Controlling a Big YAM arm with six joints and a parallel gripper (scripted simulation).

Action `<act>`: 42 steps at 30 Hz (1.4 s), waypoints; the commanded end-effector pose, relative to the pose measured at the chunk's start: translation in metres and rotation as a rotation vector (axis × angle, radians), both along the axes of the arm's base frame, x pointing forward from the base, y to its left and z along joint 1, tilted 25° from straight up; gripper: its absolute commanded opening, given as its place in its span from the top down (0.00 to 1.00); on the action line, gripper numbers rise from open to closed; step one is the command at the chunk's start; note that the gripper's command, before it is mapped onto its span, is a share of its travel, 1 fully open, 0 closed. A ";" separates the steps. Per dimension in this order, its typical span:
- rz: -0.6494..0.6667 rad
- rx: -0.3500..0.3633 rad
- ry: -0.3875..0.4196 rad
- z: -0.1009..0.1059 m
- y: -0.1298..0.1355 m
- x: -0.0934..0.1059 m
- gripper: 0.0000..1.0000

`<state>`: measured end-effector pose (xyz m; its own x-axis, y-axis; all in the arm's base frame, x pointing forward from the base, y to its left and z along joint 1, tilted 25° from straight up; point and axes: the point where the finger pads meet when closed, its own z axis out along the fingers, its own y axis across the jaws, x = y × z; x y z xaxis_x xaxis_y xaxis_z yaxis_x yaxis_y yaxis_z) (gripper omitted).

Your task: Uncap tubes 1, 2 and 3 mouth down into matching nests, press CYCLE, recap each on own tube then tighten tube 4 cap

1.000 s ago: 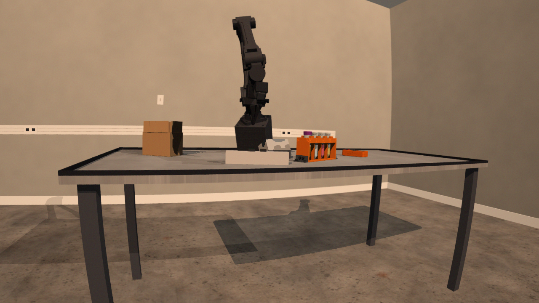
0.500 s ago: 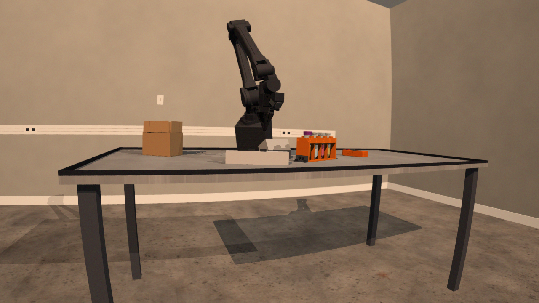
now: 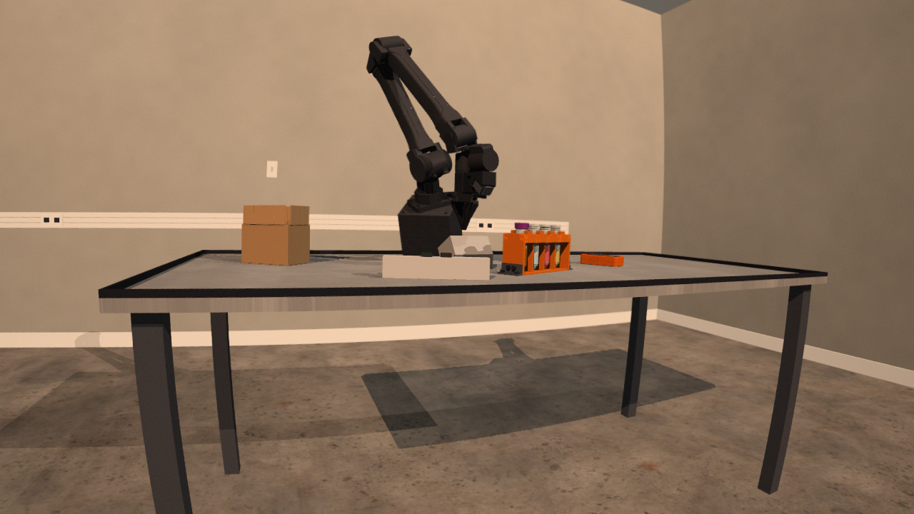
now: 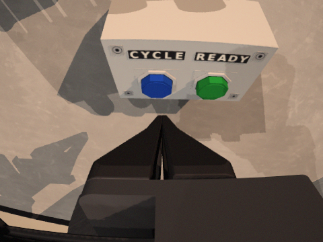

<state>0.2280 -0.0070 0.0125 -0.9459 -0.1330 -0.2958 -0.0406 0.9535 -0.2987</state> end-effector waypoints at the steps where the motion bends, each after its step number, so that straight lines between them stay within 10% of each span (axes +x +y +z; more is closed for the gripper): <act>1: -0.056 0.024 -0.042 -0.001 0.014 0.009 1.00; 42: -0.057 0.024 -0.043 0.008 0.009 0.017 1.00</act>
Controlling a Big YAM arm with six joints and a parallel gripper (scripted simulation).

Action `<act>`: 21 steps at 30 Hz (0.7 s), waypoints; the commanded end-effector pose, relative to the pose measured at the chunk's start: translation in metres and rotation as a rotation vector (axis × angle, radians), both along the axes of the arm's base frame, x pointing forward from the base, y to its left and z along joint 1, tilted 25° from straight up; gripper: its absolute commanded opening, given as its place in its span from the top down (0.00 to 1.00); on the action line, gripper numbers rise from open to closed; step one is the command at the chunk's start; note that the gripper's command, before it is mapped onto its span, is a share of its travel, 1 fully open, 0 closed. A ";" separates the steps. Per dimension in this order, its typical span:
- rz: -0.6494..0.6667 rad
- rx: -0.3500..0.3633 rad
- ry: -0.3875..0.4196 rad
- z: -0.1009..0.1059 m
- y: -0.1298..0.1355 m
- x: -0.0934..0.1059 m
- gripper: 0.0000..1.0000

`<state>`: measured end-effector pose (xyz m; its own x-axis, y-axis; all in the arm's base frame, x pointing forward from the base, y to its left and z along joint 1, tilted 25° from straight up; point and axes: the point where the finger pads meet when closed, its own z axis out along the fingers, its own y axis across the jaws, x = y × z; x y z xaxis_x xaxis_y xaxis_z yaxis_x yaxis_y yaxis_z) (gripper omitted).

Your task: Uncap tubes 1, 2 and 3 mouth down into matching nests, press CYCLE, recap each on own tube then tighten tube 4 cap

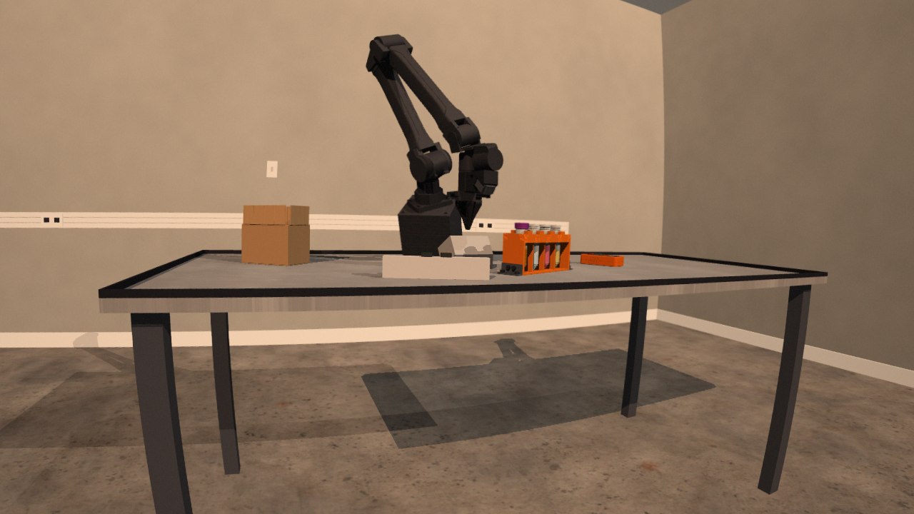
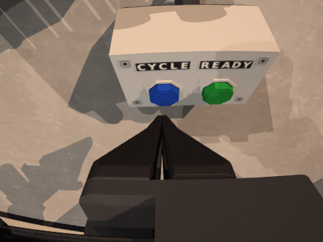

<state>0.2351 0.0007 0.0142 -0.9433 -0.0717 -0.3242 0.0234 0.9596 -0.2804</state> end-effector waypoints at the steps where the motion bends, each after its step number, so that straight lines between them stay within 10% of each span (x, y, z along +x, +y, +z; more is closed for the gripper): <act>1: -0.001 0.007 -0.030 0.012 0.001 0.020 1.00; 21: 0.002 0.001 -0.013 -0.011 -0.005 0.019 1.00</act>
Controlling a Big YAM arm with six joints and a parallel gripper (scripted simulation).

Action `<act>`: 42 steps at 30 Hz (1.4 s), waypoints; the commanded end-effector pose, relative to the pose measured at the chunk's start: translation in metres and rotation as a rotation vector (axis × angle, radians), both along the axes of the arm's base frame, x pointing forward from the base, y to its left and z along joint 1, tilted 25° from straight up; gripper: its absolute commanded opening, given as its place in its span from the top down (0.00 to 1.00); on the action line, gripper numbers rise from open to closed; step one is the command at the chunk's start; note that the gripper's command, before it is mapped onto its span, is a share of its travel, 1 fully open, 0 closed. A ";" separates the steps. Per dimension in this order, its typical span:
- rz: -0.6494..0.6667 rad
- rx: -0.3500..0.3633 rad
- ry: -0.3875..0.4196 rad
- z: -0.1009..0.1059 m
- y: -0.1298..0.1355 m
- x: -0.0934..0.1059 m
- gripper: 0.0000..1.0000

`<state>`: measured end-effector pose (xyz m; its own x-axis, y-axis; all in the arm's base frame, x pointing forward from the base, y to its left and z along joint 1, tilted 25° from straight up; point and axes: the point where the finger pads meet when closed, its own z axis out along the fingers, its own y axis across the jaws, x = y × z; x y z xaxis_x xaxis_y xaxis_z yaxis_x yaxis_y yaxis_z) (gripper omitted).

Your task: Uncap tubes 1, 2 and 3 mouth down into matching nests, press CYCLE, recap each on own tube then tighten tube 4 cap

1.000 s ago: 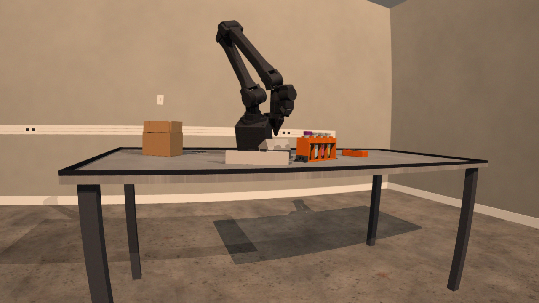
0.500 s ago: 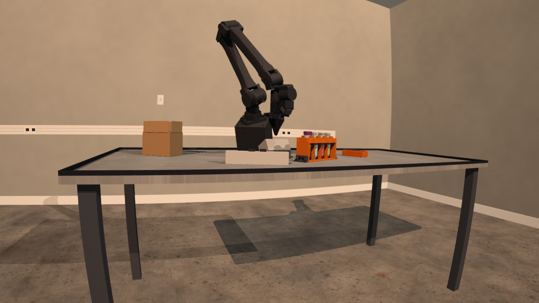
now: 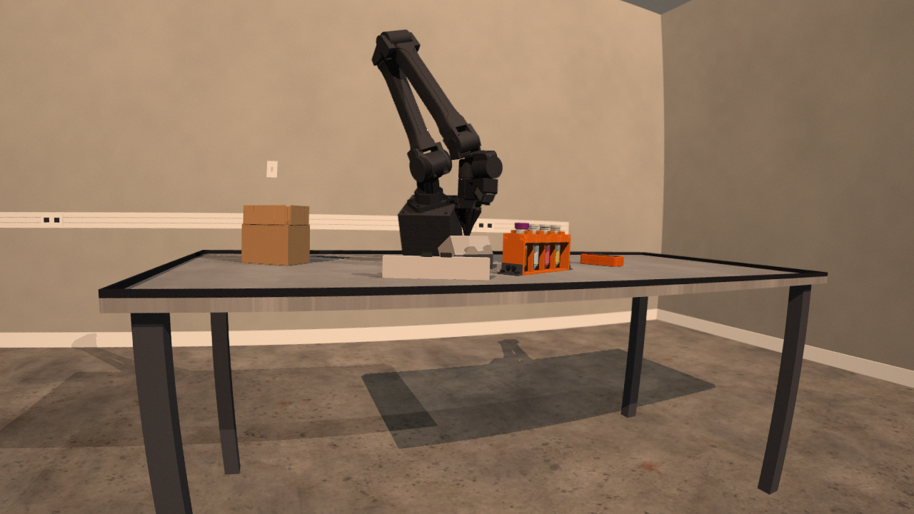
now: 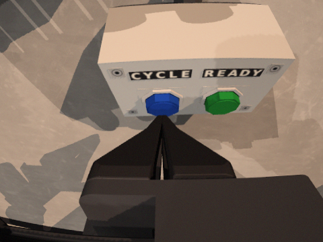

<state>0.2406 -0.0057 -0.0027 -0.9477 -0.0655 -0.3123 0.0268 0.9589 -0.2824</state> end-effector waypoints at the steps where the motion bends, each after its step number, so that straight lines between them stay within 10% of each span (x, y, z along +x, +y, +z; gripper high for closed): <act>1: 0.009 0.003 -0.026 0.006 0.001 0.014 1.00; 42: 0.006 0.005 -0.033 0.016 0.000 0.016 1.00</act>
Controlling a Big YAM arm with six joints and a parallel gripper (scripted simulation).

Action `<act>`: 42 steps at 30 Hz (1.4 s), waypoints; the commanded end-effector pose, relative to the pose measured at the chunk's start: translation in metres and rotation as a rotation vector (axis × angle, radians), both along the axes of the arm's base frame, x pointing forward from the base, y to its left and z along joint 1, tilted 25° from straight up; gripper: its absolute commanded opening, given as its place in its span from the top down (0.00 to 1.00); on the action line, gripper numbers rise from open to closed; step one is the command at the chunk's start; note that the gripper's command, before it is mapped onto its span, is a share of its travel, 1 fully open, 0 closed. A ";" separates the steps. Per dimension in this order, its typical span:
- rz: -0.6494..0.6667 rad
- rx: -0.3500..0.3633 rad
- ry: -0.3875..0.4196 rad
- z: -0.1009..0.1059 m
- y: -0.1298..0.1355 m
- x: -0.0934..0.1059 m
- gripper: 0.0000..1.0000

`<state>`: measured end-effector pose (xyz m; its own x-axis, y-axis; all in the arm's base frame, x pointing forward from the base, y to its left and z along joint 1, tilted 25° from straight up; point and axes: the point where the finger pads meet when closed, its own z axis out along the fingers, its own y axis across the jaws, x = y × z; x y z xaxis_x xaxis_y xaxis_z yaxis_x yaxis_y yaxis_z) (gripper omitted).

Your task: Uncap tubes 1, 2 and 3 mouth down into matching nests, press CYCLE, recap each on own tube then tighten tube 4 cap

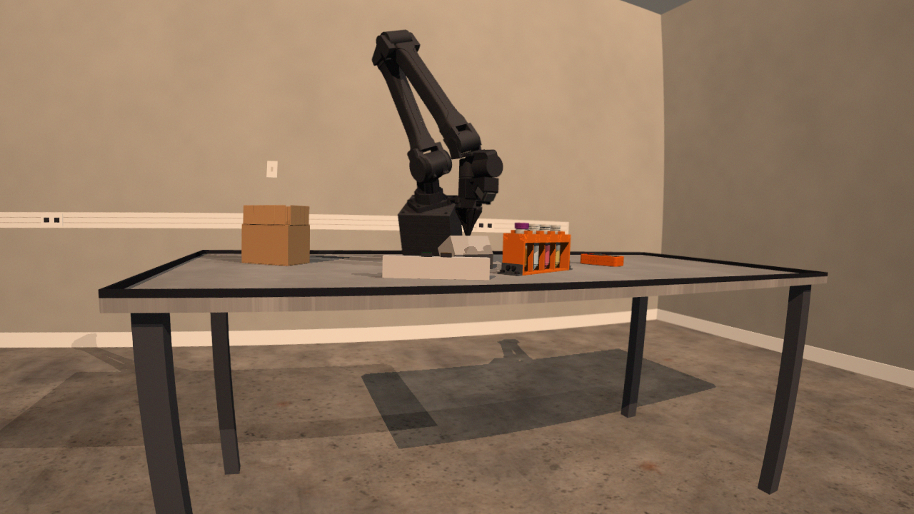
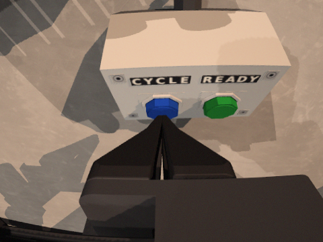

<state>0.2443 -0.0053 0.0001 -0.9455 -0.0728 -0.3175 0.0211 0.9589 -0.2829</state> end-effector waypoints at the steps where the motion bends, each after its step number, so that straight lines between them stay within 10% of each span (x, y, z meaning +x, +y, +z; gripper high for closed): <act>1: -0.002 0.006 -0.028 0.013 0.000 0.012 1.00; 42: -0.002 0.001 -0.012 -0.009 -0.006 0.012 1.00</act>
